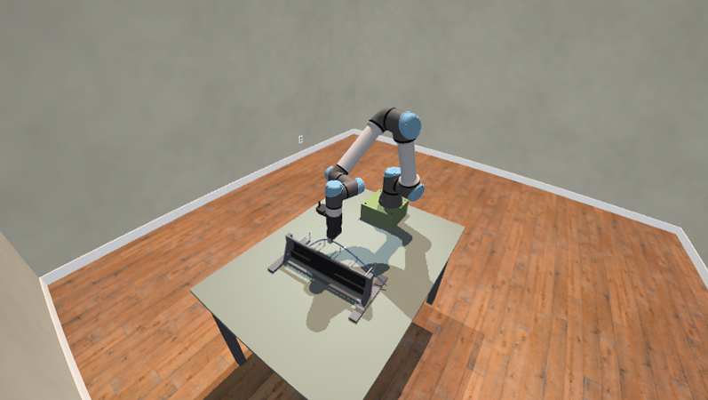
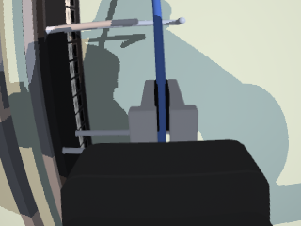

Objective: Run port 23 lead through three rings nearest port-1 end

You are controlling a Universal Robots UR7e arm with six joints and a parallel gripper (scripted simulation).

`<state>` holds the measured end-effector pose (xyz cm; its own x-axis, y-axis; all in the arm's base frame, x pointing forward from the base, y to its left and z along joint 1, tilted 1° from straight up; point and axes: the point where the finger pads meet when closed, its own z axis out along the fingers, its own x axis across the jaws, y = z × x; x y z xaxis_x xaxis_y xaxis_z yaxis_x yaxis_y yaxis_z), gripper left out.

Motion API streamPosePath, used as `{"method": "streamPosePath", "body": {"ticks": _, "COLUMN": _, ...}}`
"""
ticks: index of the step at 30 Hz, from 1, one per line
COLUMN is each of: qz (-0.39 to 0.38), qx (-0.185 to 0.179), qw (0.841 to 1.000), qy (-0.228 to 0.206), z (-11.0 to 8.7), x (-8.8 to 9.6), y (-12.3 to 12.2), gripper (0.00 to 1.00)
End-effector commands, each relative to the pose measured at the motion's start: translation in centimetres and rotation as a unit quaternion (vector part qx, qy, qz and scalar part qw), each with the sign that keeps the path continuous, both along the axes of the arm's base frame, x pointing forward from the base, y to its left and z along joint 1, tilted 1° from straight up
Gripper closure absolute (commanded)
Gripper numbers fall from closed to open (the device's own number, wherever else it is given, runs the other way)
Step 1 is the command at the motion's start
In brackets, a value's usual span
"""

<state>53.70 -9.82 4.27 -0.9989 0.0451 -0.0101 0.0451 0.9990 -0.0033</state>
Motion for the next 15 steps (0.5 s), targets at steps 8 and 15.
{"method": "streamPosePath", "body": {"ticks": 8, "qz": 0.0, "qx": 0.0, "qw": 1.0, "qy": -0.001, "z": 0.08, "x": 0.08, "y": 0.01, "gripper": 1.0}}
{"method": "streamPosePath", "body": {"ticks": 15, "qz": 0.0, "qx": 0.0, "qw": 1.0, "qy": -0.001, "z": -0.05, "x": 0.08, "y": 0.01, "gripper": 1.0}}
